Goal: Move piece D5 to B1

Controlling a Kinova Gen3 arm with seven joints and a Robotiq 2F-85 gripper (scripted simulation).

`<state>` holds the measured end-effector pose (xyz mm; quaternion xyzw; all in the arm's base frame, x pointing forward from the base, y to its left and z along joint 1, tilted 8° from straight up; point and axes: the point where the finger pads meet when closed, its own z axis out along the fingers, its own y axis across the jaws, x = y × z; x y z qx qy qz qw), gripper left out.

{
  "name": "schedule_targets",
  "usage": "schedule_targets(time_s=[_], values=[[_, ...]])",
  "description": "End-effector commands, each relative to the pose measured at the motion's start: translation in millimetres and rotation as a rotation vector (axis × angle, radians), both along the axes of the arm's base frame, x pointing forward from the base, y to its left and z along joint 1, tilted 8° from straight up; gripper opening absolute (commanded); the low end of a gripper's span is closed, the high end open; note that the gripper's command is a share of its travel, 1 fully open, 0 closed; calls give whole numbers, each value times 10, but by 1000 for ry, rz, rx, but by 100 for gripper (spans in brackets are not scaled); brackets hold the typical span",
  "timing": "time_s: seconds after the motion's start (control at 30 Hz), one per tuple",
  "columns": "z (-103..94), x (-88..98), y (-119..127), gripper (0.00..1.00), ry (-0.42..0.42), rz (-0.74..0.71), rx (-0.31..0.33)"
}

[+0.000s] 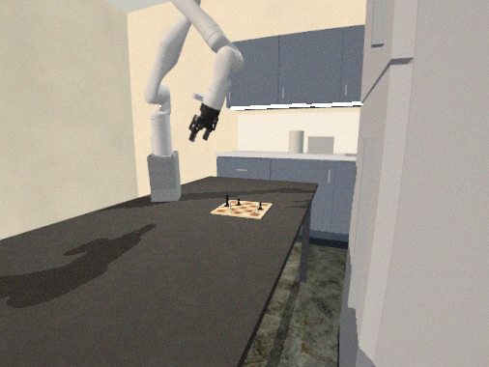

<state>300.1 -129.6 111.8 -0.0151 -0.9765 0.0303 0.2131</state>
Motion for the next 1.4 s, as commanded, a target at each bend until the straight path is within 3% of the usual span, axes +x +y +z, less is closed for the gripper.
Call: schedule_targets(time_s=[0.0, 0.27, 0.53, 0.6, 0.9, 0.93, 1.03, 1.17, 1.33, 1.37], values=[[5, 3, 0, 100, -1, 0, 0], [-33, 57, -12, 100, -1, -35, 4], [-301, 395, -117, 100, 6, -262, 30], [-301, 395, -117, 100, 6, -262, 30], [-975, 1040, -490, 100, 33, -728, 96], [-975, 1040, -490, 100, 33, -728, 96], [-1255, 1239, -674, 100, 47, -895, 126], [-1350, 1297, -739, 100, 52, -949, 137], [-1794, 1518, -1051, 100, 80, -1190, 192], [-1794, 1518, -1051, 100, 80, -1190, 192]])
